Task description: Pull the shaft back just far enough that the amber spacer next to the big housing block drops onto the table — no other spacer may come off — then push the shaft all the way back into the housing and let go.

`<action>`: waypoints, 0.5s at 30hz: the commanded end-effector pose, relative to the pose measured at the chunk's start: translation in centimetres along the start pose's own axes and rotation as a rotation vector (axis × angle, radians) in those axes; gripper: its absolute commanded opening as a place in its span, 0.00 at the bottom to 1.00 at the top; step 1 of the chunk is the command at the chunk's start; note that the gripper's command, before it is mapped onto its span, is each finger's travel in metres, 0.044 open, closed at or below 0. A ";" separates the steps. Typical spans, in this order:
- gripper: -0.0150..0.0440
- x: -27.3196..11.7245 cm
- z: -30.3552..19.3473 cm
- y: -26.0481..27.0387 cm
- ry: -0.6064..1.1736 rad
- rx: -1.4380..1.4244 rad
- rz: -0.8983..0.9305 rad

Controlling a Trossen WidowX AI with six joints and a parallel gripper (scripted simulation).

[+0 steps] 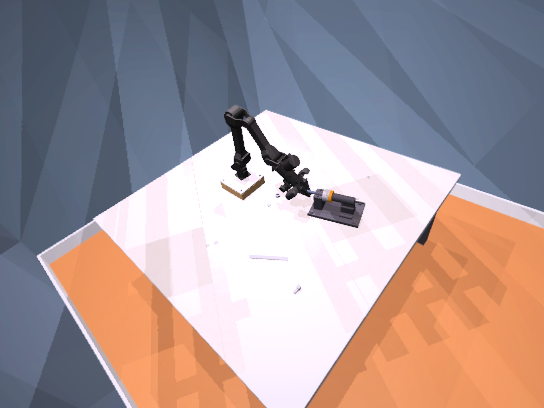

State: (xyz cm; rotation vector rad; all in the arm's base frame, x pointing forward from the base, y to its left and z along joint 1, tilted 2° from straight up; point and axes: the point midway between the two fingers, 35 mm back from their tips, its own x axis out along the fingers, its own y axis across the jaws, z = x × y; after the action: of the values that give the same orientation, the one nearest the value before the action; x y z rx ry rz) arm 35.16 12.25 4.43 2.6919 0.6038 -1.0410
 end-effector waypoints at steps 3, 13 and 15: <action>0.25 0.0 0.1 0.0 -0.001 -0.002 0.001; 0.25 -0.1 0.2 0.0 -0.001 -0.002 0.001; 0.25 -0.1 0.2 0.0 -0.001 -0.002 0.001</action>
State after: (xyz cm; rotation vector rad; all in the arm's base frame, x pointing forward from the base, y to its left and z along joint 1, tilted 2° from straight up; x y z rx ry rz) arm 35.05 12.20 4.41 2.6921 0.6032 -1.0412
